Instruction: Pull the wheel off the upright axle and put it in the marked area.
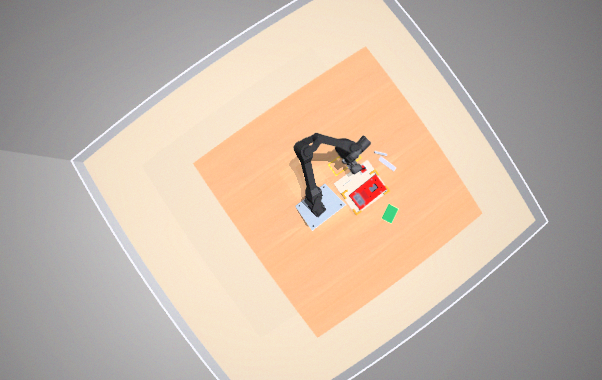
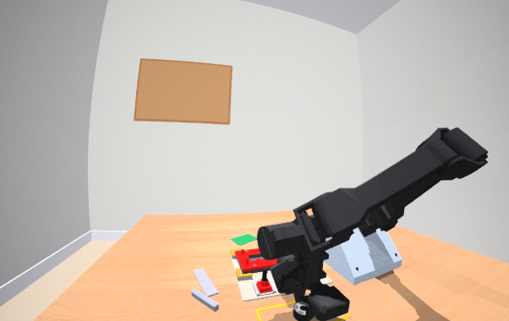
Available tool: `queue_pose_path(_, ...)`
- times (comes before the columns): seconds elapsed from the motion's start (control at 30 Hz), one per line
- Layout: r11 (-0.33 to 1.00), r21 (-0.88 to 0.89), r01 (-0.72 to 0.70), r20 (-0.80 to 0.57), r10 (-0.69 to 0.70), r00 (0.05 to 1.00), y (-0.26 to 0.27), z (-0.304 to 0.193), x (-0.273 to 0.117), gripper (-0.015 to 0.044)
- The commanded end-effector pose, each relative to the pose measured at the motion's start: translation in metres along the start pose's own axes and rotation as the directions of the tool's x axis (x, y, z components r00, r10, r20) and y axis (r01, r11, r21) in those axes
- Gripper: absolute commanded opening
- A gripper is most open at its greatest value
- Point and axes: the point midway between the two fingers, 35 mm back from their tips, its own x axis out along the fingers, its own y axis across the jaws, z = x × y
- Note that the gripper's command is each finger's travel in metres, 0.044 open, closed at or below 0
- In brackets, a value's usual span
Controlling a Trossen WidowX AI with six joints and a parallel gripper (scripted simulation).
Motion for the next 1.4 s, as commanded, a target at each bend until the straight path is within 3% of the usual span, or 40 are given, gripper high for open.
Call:
queue_pose_path(0.0,1.0,-0.004,0.0,0.001,0.0,1.0,0.0,0.0,-0.003,0.0289)
queue_pose_path(0.23,1.0,0.005,-0.001,0.003,0.001,1.0,-0.001,0.0,-0.058,0.03)
queue_pose_path(0.37,1.0,0.006,-0.002,0.003,0.002,1.0,-0.001,0.0,-0.06,0.03)
queue_pose_path(0.57,1.0,0.014,0.013,0.002,-0.013,1.0,-0.033,-0.051,-0.091,0.044)
queue_pose_path(0.7,1.0,0.01,0.002,-0.001,-0.002,1.0,-0.041,-0.082,-0.105,0.044)
queue_pose_path(1.37,1.0,0.01,0.002,-0.001,-0.002,1.0,-0.041,-0.082,-0.105,0.044)
